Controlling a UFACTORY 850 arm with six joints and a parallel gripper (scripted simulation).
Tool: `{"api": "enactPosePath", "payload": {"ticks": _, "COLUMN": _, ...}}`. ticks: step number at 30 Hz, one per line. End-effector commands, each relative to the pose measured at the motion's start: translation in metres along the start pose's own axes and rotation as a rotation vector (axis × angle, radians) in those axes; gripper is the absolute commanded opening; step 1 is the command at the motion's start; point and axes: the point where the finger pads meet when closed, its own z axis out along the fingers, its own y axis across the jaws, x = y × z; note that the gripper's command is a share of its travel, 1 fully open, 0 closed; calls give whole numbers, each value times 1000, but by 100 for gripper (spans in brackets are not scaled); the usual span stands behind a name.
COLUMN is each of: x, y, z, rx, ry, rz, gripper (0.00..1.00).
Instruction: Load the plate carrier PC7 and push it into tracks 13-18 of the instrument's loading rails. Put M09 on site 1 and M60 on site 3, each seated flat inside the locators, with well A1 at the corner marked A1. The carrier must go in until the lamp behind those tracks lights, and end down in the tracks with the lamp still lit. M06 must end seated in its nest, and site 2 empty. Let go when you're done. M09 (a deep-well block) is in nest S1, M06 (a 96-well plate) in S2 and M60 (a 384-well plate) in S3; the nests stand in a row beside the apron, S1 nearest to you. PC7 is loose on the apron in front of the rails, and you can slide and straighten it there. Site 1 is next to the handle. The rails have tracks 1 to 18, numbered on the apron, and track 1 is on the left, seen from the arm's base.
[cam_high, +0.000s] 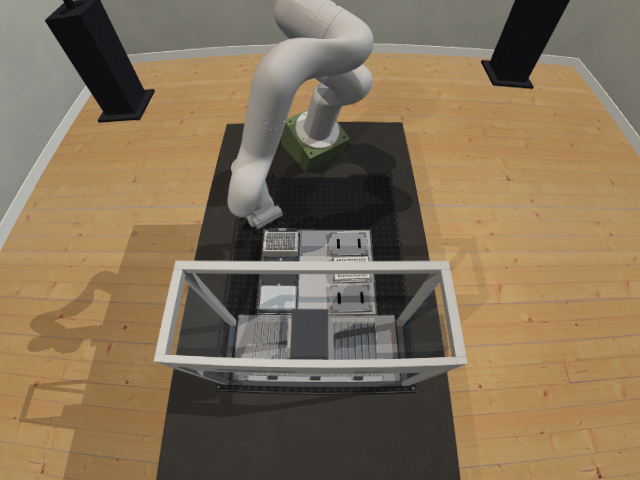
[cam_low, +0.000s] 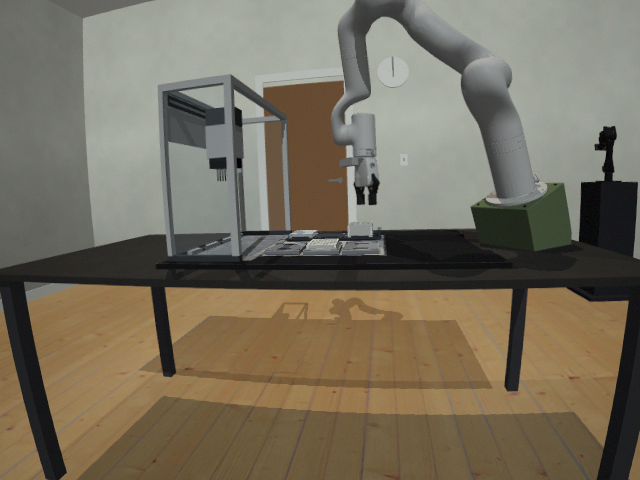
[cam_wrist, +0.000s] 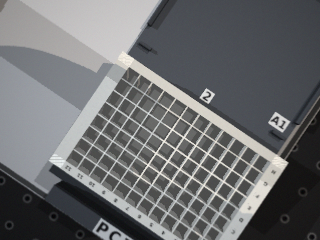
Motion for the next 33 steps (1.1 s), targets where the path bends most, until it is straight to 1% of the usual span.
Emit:
{"api": "enactPosePath", "payload": {"ticks": 1, "x": -11, "y": -27, "z": -1, "rx": -13, "ry": 5, "rz": 200, "gripper": 82}}
{"api": "enactPosePath", "payload": {"ticks": 2, "x": -12, "y": -32, "z": -1, "rx": -13, "ry": 6, "rz": 233, "gripper": 82}}
{"api": "enactPosePath", "payload": {"ticks": 4, "x": -12, "y": -32, "z": -1, "rx": -13, "ry": 6, "rz": 233, "gripper": 82}}
{"api": "enactPosePath", "payload": {"ticks": 14, "x": -31, "y": -78, "z": 0, "rx": -12, "ry": 8, "rz": 567, "gripper": 82}}
{"api": "enactPosePath", "payload": {"ticks": 16, "x": -31, "y": -78, "z": 0, "rx": -12, "ry": 8, "rz": 604, "gripper": 82}}
{"api": "enactPosePath", "payload": {"ticks": 33, "x": -31, "y": -78, "z": 0, "rx": -12, "ry": 8, "rz": 604, "gripper": 82}}
